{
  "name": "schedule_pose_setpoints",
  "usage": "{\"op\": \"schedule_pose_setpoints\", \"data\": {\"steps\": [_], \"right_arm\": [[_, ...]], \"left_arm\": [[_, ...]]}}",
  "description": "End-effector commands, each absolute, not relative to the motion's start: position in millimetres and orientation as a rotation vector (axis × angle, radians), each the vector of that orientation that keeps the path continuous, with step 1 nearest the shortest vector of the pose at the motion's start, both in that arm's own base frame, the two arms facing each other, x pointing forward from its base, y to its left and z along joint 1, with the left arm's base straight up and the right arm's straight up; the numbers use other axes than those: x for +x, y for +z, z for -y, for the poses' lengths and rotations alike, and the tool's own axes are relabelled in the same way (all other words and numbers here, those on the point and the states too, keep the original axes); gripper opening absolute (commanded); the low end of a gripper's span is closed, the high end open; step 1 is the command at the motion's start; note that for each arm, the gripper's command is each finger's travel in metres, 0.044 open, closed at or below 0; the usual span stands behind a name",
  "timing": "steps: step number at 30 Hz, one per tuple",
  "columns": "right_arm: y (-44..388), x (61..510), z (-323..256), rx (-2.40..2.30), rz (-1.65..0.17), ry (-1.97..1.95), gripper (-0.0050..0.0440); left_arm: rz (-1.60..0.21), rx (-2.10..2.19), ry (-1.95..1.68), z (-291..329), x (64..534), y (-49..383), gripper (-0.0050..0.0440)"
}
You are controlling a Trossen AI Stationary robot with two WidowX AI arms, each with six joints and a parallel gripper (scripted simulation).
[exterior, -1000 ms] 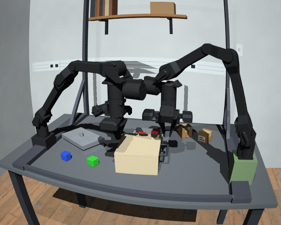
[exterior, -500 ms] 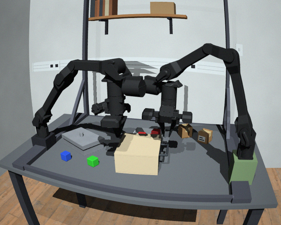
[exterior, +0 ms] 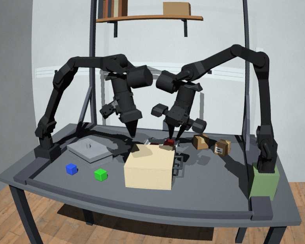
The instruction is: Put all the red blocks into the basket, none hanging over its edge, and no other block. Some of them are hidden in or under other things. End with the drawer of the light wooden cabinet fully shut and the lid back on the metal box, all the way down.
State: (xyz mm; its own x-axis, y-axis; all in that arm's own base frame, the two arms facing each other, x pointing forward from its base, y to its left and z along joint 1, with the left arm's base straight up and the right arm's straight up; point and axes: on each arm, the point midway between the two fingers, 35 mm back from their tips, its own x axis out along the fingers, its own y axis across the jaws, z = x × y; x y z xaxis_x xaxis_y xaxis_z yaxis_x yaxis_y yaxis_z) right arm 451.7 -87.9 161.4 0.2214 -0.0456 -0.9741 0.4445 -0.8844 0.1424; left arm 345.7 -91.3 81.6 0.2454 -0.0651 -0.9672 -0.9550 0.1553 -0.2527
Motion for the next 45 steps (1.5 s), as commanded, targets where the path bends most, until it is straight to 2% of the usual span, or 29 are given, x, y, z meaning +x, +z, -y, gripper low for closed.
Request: {"op": "schedule_pose_setpoints", "data": {"steps": [1,26,45], "right_arm": [[194,452,81,2.087,-0.416,-1.446,-0.0050],[220,449,71,1.877,-0.505,-1.110,-0.0050],[258,432,50,1.480,-0.519,-0.654,-0.0050]], "left_arm": [[-1.065,-1.225,0.741,85,355,105,0.0087],[-0.962,-1.121,0.514,76,364,134,0.0087],[-0.750,-0.913,0.240,58,370,181,0.0087]]}}
